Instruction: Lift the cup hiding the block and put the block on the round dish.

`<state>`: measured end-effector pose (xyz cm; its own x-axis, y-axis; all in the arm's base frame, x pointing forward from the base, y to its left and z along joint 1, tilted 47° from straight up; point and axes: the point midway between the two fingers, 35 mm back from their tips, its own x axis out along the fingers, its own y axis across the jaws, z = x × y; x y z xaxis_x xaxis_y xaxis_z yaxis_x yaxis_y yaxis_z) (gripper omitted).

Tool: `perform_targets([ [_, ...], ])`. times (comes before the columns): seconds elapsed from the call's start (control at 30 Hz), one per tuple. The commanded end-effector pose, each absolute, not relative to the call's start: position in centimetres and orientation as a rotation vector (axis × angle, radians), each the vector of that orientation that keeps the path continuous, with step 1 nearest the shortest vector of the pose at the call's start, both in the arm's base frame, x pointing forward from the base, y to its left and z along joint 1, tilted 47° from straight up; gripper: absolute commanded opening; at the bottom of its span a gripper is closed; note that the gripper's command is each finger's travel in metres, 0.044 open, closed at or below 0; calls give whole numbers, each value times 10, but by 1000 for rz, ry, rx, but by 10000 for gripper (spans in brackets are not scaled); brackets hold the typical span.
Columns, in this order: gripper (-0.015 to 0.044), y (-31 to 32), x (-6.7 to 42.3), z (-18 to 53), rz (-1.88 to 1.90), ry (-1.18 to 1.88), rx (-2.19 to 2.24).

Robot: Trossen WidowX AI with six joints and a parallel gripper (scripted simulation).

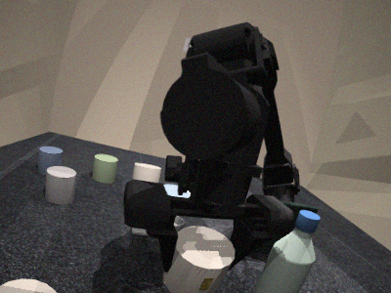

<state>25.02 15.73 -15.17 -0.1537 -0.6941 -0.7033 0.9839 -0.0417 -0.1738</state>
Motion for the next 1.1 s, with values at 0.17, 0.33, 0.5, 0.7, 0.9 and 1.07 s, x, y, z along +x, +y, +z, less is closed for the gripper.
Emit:
perform_targets([
  [0.17, 0, 138, 245, -176, -1586, 747, 522],
  [0.33, 0, 130, 243, -183, -1586, 746, 522],
  [0.5, 0, 129, 242, -184, -1586, 746, 522],
  [0.7, 0, 123, 241, -191, -1586, 746, 522],
  [0.9, 0, 116, 240, -198, -1587, 745, 521],
  [1.07, 105, 122, 242, -193, -1586, 745, 533],
])
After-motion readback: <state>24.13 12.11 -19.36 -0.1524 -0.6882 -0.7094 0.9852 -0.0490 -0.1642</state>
